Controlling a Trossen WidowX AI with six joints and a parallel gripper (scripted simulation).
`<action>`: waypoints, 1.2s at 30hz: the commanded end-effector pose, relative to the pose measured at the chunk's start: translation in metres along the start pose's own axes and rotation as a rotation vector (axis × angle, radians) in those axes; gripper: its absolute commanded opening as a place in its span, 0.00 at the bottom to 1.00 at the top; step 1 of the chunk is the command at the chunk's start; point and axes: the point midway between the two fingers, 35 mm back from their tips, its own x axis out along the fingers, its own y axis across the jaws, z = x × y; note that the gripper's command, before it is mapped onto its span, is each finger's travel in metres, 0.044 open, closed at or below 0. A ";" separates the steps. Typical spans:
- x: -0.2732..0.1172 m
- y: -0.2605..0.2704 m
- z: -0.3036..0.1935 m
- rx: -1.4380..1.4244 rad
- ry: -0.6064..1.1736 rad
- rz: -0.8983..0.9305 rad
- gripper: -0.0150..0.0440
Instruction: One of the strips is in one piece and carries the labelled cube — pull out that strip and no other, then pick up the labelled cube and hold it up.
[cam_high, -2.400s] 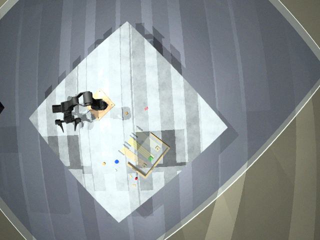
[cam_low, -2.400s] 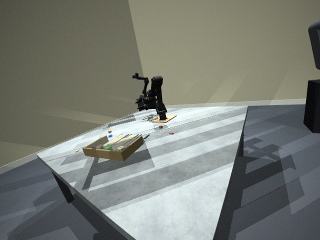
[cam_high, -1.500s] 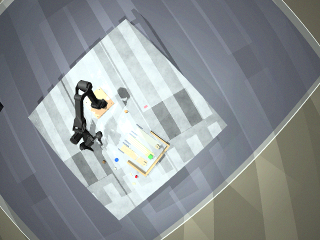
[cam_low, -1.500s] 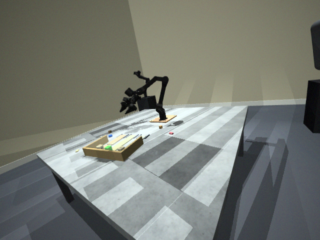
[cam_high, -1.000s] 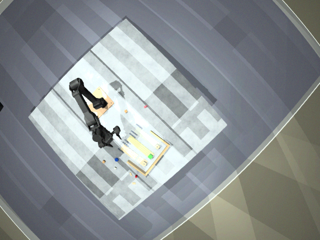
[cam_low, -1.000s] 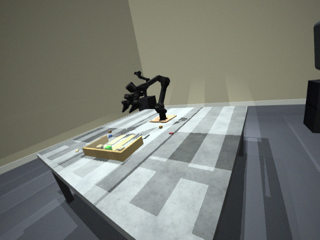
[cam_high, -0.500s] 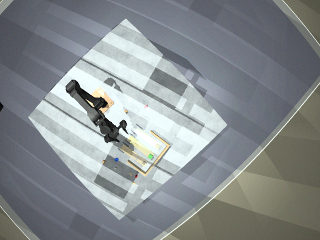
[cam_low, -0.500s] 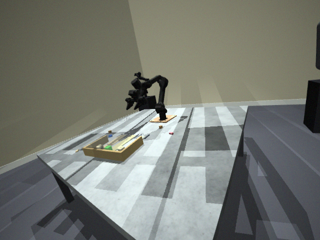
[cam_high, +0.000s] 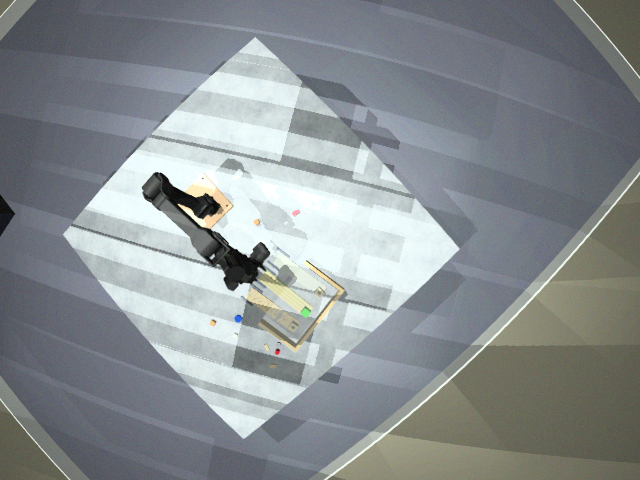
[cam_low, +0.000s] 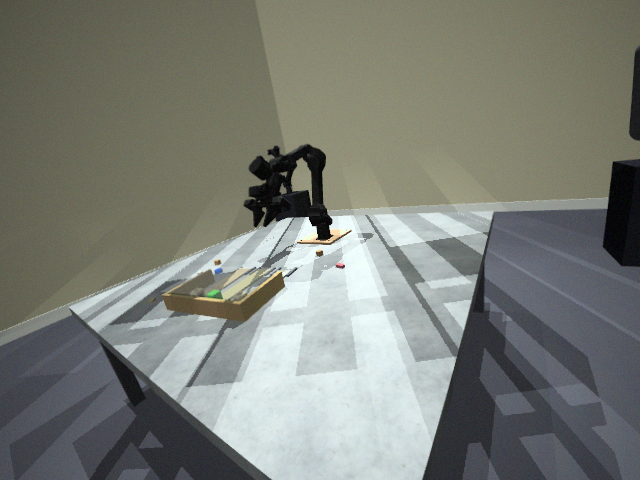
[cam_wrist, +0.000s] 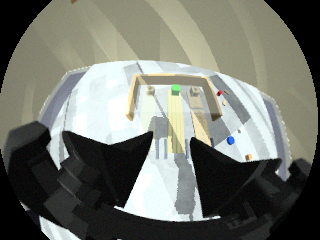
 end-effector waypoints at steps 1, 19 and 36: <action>0.021 0.011 -0.001 -0.029 0.151 0.020 0.49; 0.088 0.060 -0.034 -0.147 0.694 0.065 0.25; 0.111 0.061 -0.050 -0.147 0.694 0.065 0.25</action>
